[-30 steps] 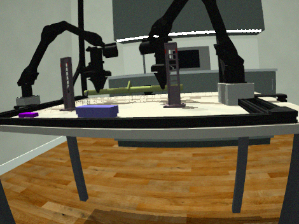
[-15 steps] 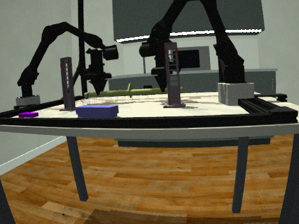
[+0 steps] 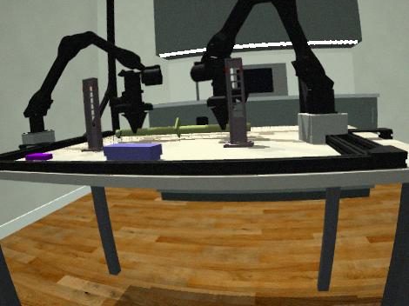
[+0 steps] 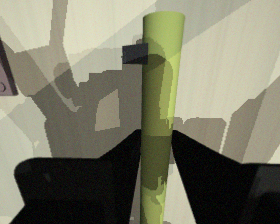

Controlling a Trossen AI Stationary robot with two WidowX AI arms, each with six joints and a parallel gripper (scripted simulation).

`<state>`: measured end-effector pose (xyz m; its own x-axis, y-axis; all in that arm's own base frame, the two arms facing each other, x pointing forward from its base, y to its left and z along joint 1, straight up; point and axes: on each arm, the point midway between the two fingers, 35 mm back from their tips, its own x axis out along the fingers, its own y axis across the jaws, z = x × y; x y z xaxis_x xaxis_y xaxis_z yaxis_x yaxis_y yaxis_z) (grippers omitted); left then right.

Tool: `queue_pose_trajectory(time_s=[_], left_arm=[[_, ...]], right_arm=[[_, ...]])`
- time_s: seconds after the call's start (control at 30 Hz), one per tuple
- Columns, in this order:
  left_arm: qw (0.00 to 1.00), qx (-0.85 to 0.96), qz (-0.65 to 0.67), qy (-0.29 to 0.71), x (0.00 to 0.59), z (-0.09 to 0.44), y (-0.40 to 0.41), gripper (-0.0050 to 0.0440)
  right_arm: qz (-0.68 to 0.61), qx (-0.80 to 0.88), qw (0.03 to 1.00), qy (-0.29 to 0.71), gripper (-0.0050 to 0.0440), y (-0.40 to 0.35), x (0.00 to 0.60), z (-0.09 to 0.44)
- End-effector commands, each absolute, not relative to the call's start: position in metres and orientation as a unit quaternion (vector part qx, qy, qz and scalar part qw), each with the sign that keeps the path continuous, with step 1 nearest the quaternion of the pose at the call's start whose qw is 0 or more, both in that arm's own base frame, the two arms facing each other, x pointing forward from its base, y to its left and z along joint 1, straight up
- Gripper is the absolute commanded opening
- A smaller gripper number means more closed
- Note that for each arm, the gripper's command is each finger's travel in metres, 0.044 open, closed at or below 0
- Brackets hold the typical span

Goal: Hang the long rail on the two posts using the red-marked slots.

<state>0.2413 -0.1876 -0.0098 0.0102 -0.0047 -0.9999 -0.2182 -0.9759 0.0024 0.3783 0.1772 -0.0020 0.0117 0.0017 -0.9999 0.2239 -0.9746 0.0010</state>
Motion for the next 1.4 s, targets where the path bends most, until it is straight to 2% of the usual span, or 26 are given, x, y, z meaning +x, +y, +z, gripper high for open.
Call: queue_pose_trajectory(time_s=[0.0,0.23,0.53,0.6,0.9,1.37], left_arm=[[0.076,-0.705,0.700,0.078,0.241,-0.013,-0.188,0.0000],[0.076,-0.705,0.701,0.078,0.241,-0.019,-0.188,0.0000],[0.077,-0.706,0.700,0.078,0.241,-0.014,-0.188,0.0216],[0.077,-0.706,0.700,0.078,0.241,-0.014,-0.188,0.0216],[0.077,-0.706,0.700,0.078,0.241,-0.014,-0.188,0.0432],[0.077,-0.706,0.700,0.078,0.239,0.021,-0.186,0.0440]], right_arm=[[-0.700,0.705,0.079,0.080,0.0000,0.177,0.379,-0.007],[-0.701,0.705,0.079,0.080,0.0000,0.177,0.379,-0.013],[-0.699,0.706,0.080,0.080,0.0216,0.177,0.378,-0.007],[-0.699,0.706,0.080,0.080,0.0216,0.177,0.378,-0.007],[-0.699,0.706,0.080,0.080,0.0432,0.177,0.378,-0.007],[-0.699,0.706,0.080,0.080,0.0440,0.176,0.377,0.027]])
